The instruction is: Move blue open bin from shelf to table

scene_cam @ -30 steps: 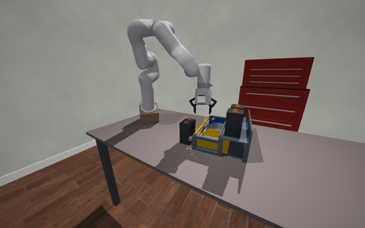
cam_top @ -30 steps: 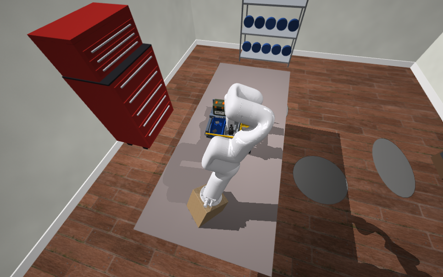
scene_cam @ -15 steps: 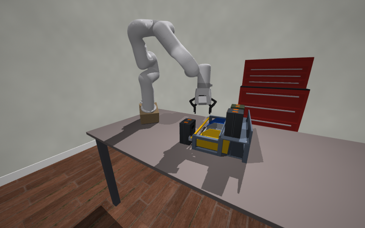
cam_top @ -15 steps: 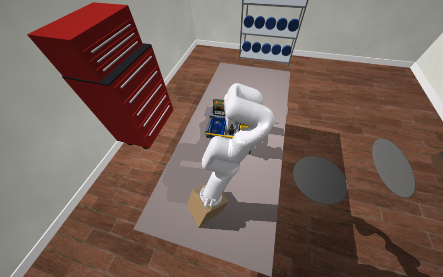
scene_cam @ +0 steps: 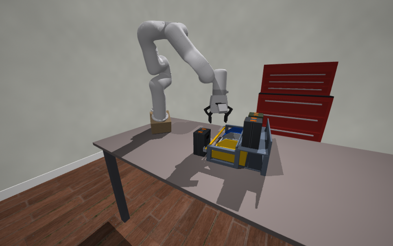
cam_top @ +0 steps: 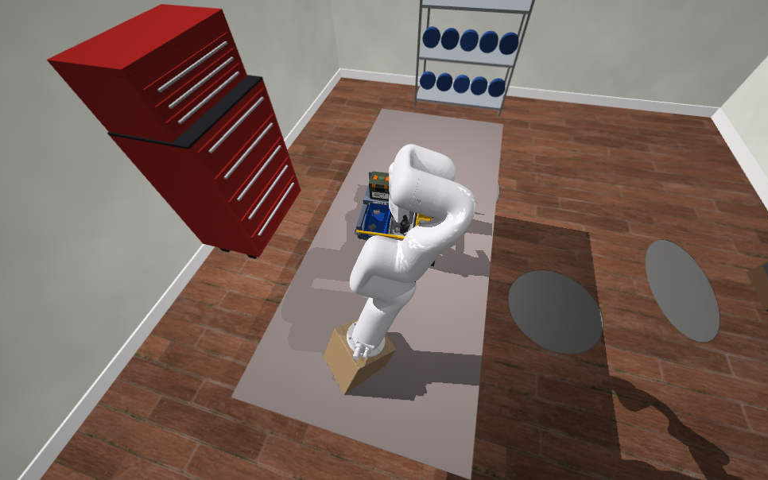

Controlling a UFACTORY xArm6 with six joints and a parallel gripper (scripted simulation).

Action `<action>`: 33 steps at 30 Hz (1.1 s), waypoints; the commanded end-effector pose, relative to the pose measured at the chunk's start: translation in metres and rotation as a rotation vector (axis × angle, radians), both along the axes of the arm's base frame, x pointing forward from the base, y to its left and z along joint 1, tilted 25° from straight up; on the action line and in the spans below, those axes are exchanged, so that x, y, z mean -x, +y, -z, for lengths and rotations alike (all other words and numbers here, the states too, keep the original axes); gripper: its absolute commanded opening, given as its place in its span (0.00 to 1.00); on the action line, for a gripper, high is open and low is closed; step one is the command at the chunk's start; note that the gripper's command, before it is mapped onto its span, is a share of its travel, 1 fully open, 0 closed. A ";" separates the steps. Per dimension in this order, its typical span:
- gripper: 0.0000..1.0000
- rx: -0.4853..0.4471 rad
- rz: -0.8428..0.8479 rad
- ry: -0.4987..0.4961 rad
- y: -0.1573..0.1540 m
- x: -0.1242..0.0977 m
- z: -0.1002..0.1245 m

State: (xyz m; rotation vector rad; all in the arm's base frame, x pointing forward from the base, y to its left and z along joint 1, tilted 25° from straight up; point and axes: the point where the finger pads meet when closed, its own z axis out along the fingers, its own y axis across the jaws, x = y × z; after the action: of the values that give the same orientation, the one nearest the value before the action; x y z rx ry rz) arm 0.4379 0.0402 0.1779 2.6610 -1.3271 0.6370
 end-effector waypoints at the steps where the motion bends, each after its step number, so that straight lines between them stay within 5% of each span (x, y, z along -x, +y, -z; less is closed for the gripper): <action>1: 1.00 0.048 -0.136 0.036 0.001 -0.001 -0.002; 15: 1.00 0.081 -0.231 0.065 0.001 -0.001 -0.002; 20: 1.00 0.165 -0.463 0.133 0.001 -0.001 -0.002; 33: 1.00 0.182 -0.507 0.145 0.001 -0.001 -0.002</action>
State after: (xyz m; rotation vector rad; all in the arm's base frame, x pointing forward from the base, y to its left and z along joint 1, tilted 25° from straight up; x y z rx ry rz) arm 0.4379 0.0402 0.1780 2.8202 -0.5972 0.5642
